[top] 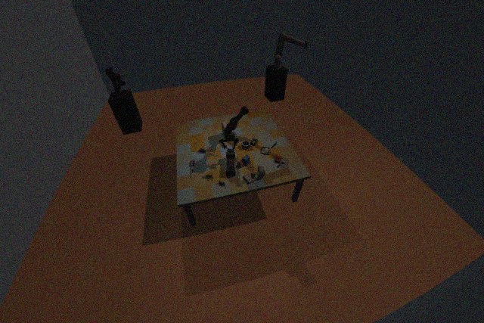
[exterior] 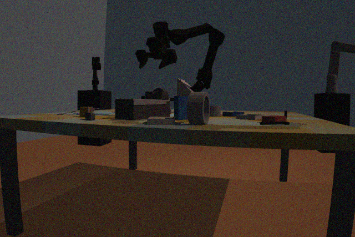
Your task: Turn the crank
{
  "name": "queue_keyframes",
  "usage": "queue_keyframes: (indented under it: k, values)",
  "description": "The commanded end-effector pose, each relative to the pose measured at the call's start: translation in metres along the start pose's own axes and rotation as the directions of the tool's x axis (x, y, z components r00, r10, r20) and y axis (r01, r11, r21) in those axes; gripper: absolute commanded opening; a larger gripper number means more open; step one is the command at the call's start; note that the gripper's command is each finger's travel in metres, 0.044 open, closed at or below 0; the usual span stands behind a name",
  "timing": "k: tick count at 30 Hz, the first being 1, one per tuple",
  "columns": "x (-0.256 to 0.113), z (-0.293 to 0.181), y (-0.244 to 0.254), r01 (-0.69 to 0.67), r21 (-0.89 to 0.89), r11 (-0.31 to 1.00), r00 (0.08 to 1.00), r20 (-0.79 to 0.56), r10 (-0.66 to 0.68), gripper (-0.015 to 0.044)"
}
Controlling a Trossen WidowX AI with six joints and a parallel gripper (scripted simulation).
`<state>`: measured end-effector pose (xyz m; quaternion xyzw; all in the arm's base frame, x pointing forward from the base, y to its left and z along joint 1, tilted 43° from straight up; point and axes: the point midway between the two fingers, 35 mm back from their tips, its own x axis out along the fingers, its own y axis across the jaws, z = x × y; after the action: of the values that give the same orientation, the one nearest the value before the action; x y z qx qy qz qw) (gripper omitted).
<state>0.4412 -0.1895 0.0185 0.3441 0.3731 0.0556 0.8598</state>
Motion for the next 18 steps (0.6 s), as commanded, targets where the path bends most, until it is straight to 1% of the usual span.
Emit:
queue_keyframes:
  k: [1, 18]
  values:
    - [-0.007, -0.015, 0.008, 0.001, 0.027, 1.000, 1.000, -0.017, -0.001, 0.0440]
    - [-0.057, -0.069, 0.041, 0.047, 0.110, 0.993, 0.999, 0.019, -0.049, 0.0440]
